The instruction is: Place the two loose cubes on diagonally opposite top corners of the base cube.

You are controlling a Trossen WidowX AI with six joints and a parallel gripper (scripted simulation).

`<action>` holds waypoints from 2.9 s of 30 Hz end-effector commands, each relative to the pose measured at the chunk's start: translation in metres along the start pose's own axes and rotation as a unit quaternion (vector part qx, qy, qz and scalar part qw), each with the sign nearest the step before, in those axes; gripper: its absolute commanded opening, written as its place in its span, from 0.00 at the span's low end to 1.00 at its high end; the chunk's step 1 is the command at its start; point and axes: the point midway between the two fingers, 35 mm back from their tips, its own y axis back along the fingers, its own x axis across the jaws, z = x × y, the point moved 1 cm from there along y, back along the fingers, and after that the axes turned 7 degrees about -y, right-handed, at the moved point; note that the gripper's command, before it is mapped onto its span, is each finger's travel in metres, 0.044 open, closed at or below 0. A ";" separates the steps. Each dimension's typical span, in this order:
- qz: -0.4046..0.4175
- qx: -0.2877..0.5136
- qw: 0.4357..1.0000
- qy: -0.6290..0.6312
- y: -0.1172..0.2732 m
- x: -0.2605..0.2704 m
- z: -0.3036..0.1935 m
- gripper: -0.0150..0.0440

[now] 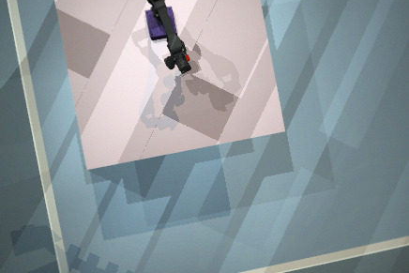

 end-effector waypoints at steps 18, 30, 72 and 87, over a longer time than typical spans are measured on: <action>-0.002 -0.001 1.000 -0.001 0.000 0.000 0.000 0.60; 0.000 0.000 1.000 0.000 0.023 0.000 0.000 0.60; -0.003 0.004 1.000 -0.002 0.067 -0.010 -0.094 0.93; -0.004 0.006 1.000 -0.002 0.069 -0.028 -0.142 0.93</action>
